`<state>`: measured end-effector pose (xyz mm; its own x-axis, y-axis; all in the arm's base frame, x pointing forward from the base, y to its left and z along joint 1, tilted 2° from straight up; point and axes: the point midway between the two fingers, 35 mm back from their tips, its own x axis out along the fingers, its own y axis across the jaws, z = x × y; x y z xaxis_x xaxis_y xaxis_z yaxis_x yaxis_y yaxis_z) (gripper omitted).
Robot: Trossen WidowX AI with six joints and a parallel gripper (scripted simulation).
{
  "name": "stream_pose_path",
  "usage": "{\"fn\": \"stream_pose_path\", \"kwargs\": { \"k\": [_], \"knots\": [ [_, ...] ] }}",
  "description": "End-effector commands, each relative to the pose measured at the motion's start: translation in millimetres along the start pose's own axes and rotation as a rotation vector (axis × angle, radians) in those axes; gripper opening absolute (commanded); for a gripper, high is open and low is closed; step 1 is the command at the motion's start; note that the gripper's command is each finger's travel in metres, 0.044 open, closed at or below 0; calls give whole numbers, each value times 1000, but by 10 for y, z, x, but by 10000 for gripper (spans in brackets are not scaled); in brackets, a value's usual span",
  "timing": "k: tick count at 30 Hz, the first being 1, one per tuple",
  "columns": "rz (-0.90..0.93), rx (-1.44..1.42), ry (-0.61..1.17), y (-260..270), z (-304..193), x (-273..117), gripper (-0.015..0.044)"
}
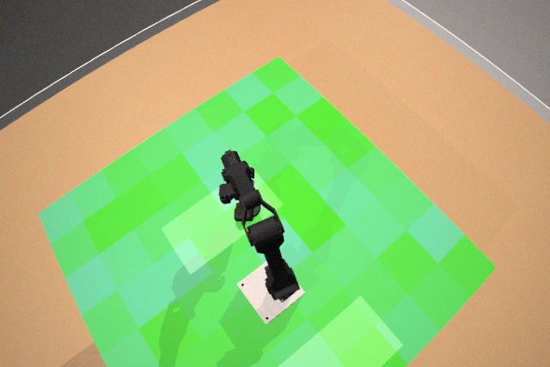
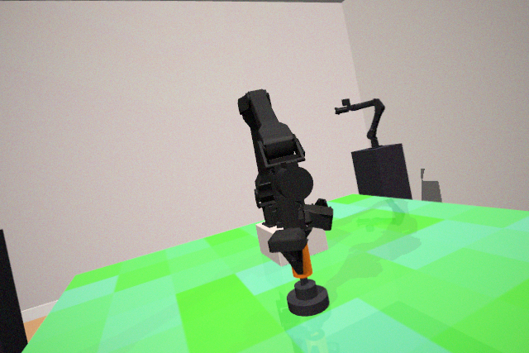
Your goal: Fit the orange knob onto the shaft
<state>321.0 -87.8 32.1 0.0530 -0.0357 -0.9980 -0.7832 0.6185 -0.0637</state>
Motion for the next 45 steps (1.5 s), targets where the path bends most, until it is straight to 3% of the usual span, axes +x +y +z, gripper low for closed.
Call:
{"fn": "stream_pose_path", "kwargs": {
  "k": [1, 36, 45],
  "knots": [
    [2, -126, -1, -7, 5, 12, 0],
    [2, -136, -1, 6, 1, -9, 0],
    [2, -345, -2, -4, 3, 26, 0]
  ]
}}
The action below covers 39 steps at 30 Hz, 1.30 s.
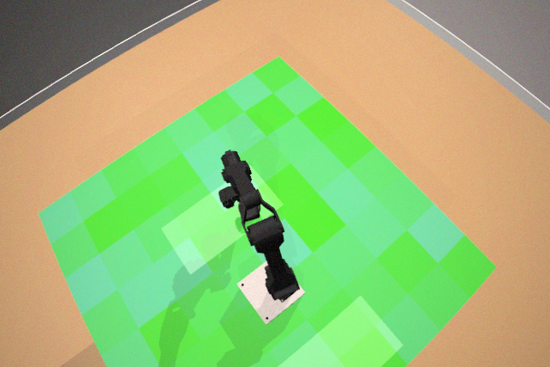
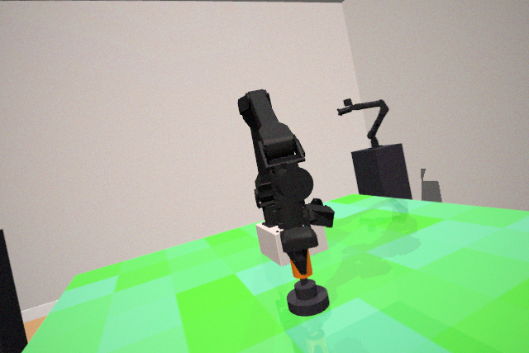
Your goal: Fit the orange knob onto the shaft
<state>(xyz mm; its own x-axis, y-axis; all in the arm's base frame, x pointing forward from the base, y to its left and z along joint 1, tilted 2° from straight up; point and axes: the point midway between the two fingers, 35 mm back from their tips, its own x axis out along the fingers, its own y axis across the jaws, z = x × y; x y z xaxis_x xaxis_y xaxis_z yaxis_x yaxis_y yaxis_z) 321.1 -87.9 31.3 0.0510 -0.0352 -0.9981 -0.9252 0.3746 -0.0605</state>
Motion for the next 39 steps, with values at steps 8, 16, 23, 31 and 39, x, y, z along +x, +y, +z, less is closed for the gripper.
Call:
{"fn": "stream_pose_path", "kwargs": {
  "k": [8, 16, 23, 31, 39],
  "knots": [
    [0, -62, -2, 2, 2, 32, 0],
    [0, -62, -2, 4, 2, 39, 0],
    [0, -75, -2, 4, 2, 43, 0],
    [0, -58, -2, 4, 2, 45, 0],
    [0, -33, -2, 4, 2, 47, 0]
  ]
}}
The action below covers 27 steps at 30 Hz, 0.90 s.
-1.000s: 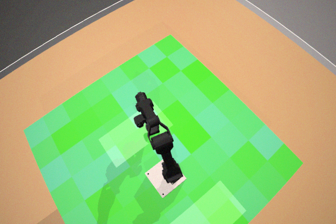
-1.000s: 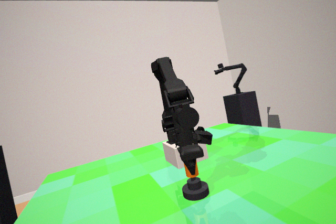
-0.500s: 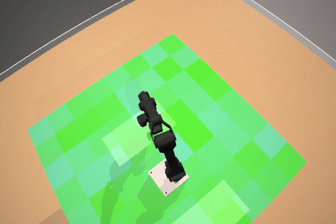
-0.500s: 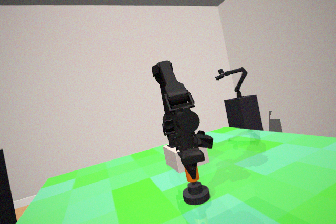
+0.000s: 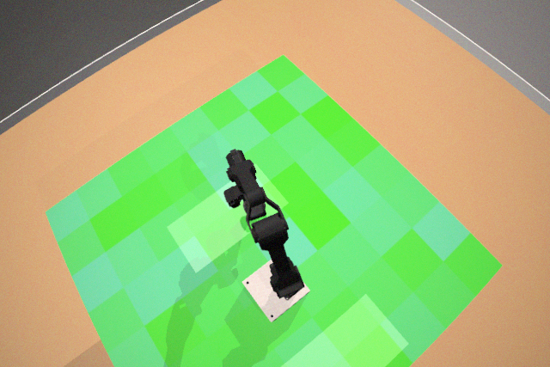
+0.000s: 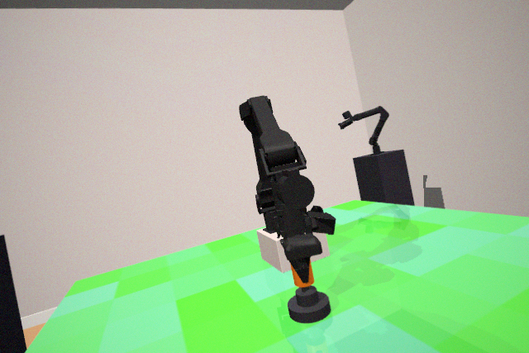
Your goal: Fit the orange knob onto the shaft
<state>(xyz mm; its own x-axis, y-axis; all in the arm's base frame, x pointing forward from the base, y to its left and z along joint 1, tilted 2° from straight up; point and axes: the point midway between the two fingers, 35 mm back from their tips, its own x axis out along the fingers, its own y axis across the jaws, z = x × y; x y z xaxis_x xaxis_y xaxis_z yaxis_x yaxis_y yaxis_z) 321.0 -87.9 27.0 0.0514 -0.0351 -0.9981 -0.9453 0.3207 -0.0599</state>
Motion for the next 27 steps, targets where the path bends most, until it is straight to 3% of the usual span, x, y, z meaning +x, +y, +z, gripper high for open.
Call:
{"fn": "stream_pose_path", "kwargs": {
  "k": [1, 27],
  "knots": [
    [0, 35, -2, 0, 2, 5, 0],
    [0, -57, -2, -3, -1, -43, 0]
  ]
}}
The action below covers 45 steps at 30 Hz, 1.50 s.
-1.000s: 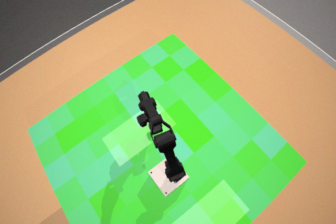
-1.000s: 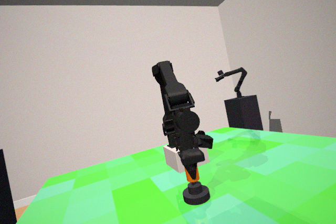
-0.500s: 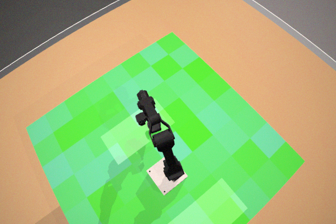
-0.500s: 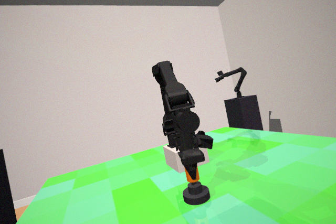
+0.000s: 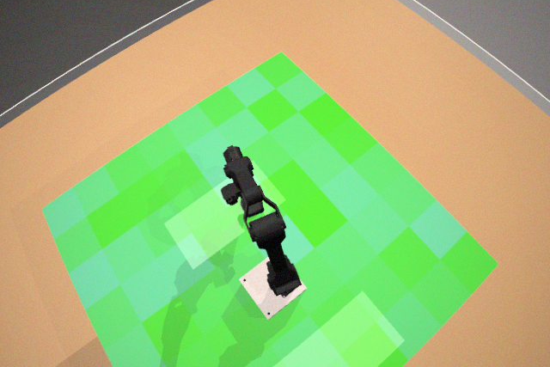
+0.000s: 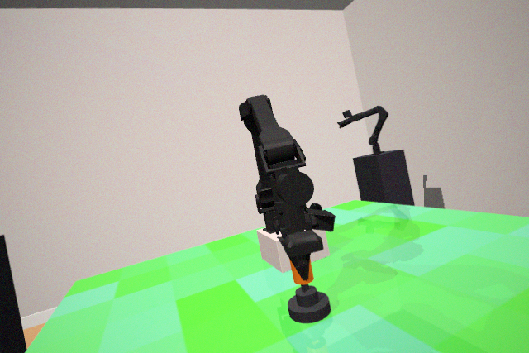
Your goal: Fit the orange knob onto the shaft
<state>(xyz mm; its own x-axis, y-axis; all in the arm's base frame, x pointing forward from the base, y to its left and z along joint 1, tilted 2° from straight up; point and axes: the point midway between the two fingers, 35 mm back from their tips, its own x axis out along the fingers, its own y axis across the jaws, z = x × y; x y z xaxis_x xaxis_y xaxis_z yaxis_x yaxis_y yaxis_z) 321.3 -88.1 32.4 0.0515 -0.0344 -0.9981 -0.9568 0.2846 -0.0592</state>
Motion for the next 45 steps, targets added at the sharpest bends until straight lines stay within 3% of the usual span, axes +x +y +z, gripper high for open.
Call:
{"fn": "stream_pose_path", "kwargs": {
  "k": [1, 45],
  "knots": [
    [0, -19, -1, 5, 1, 12, 0],
    [0, -73, -1, 6, 0, 73, 0]
  ]
}}
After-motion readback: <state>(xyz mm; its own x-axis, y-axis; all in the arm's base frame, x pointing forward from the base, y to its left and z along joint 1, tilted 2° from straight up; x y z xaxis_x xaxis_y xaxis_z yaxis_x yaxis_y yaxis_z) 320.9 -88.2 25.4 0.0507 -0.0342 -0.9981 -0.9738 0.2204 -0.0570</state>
